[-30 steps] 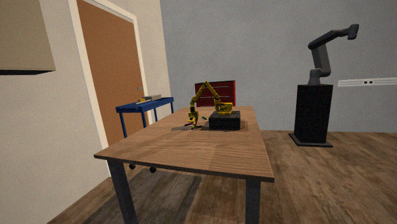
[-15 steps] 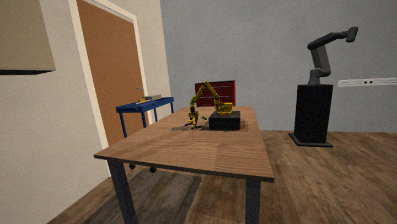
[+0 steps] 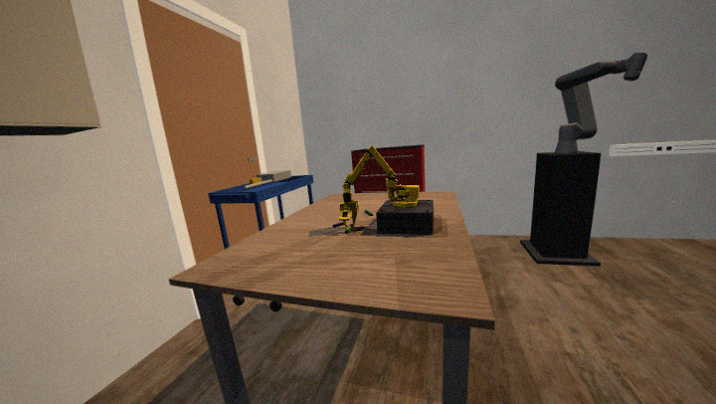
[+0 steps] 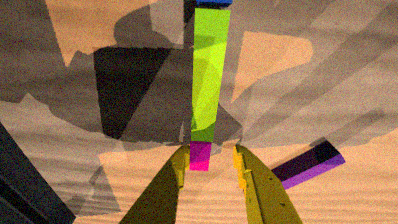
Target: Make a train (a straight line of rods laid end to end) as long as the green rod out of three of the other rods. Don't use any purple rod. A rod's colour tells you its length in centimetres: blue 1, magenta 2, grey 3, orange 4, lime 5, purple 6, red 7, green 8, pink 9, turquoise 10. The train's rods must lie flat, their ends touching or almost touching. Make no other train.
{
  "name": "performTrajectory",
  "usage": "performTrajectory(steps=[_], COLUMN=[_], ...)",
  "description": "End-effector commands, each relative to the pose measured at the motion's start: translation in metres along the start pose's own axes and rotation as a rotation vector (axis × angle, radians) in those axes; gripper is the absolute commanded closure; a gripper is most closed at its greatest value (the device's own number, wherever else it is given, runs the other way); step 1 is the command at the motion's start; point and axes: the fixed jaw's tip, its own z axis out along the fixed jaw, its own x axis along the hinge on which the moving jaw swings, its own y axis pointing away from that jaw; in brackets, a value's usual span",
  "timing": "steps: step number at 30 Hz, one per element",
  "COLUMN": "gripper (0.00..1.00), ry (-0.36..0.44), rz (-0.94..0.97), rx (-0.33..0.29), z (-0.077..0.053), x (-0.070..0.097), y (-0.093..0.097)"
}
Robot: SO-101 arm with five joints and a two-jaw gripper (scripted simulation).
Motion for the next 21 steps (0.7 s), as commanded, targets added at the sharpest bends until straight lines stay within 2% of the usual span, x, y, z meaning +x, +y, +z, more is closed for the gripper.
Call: performTrajectory(steps=[1, 21], gripper=[0.84, 0.83], ry=[0.003, 0.003], rz=[0.002, 0.002], rx=[-0.019, -0.019], z=[0.002, -0.0008], x=[-0.0008, -0.0007], y=[0.0053, 0.0123])
